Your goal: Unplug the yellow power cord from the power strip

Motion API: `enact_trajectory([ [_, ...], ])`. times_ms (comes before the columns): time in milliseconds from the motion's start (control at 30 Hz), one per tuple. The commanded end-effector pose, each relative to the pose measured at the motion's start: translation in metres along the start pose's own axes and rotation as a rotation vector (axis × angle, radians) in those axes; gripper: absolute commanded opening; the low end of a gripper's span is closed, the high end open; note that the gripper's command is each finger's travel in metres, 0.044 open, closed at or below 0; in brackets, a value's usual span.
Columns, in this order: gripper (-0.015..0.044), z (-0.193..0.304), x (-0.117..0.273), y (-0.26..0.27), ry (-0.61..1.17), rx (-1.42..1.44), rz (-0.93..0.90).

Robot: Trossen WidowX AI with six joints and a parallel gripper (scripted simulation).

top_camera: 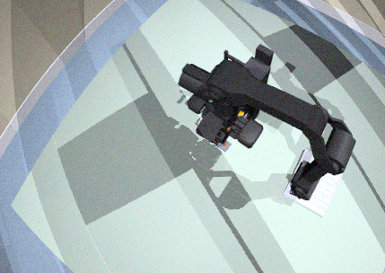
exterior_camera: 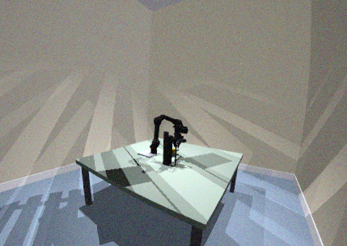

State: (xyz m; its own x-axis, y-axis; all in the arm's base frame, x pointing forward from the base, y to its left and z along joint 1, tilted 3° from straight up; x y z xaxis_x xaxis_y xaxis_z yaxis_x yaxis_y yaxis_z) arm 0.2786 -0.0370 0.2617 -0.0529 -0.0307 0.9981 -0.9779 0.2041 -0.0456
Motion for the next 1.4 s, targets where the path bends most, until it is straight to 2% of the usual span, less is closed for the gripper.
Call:
enact_trajectory([
  [0, 0.0160, 0.000, -0.002, 0.001, -0.015, -0.018, -0.014],
  [900, 0.0160, 0.039, -0.002, 0.001, -0.011, -0.018, -0.014],
  [1367, 0.0160, 0.040, -0.014, 0.001, -0.011, -0.018, -0.014],
])
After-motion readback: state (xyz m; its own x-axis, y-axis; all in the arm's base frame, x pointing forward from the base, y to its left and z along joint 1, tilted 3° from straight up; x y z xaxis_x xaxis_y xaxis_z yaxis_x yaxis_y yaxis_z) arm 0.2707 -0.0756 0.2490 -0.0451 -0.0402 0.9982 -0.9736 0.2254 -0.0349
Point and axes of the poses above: the point midway between the two fingers, 35 mm back from their tips, its own x axis back along the fingers, its own y axis across the jaws, z = x × y, the point moved 10 cm from there along x, back along the fingers, and after that the axes turned 1 degree about -x, right-handed, at the moved point
